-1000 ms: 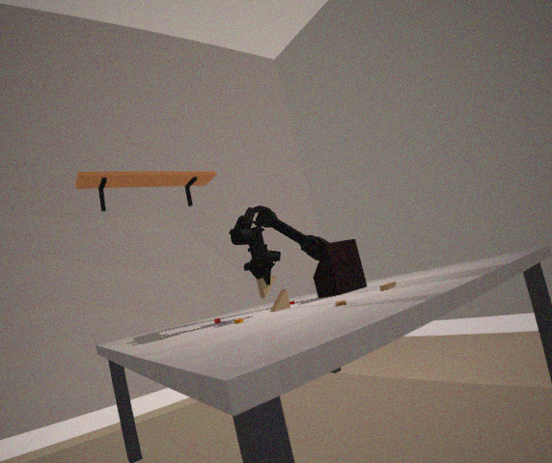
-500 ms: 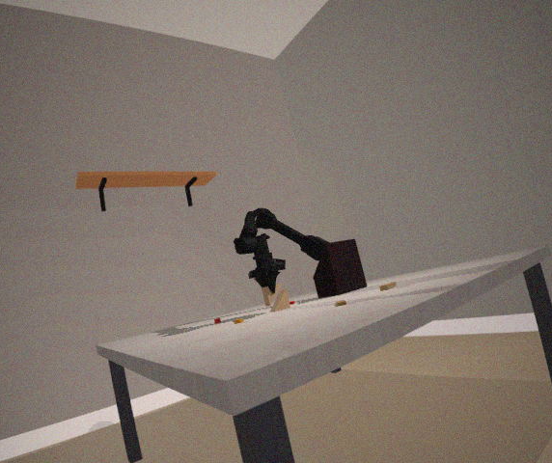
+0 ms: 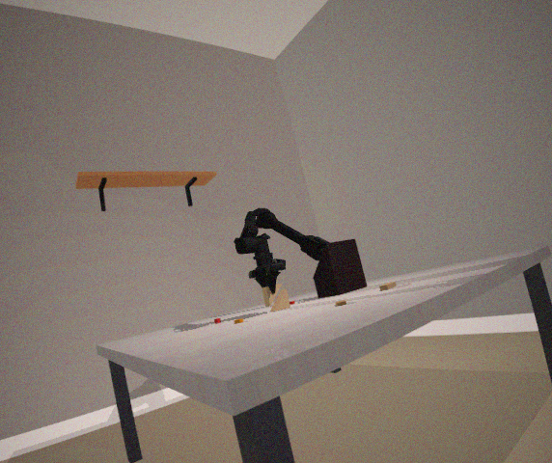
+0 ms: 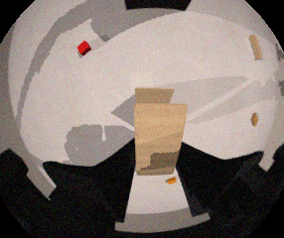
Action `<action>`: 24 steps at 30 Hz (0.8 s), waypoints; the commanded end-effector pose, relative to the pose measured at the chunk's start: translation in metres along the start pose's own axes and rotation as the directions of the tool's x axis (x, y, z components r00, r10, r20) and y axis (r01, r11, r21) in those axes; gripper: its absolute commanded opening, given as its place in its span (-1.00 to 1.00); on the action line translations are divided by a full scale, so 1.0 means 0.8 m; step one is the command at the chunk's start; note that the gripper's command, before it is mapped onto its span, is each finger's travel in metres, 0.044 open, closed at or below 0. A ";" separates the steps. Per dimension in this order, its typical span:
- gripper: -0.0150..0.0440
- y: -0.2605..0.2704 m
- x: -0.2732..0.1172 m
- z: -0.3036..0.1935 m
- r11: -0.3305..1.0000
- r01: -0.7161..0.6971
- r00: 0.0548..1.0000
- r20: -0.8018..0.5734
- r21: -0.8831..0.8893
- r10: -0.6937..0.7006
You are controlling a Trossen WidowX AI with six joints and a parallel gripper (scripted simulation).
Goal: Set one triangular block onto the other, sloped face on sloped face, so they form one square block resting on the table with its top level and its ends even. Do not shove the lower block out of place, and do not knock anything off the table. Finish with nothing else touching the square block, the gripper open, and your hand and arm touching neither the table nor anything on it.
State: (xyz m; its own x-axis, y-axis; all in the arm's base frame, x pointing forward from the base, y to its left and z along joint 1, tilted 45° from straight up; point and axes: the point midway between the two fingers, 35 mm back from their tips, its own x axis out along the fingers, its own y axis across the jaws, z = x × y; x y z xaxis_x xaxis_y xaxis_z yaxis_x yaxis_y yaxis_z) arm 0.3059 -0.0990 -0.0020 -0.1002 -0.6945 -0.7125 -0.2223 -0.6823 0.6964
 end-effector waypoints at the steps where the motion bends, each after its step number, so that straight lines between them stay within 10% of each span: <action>1: -0.49 0.001 0.000 -0.001 1.000 -0.005 1.000 -0.004 -0.005 0.005; 24: -0.49 0.001 0.012 0.004 1.000 -0.006 1.000 -0.005 -0.006 0.006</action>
State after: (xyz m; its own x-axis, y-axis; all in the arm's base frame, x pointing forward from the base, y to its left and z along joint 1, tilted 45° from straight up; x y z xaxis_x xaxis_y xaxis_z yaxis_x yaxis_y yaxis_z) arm 0.3036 -0.1037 -0.0070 -0.0961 -0.6964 -0.7112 -0.2224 -0.6814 0.6973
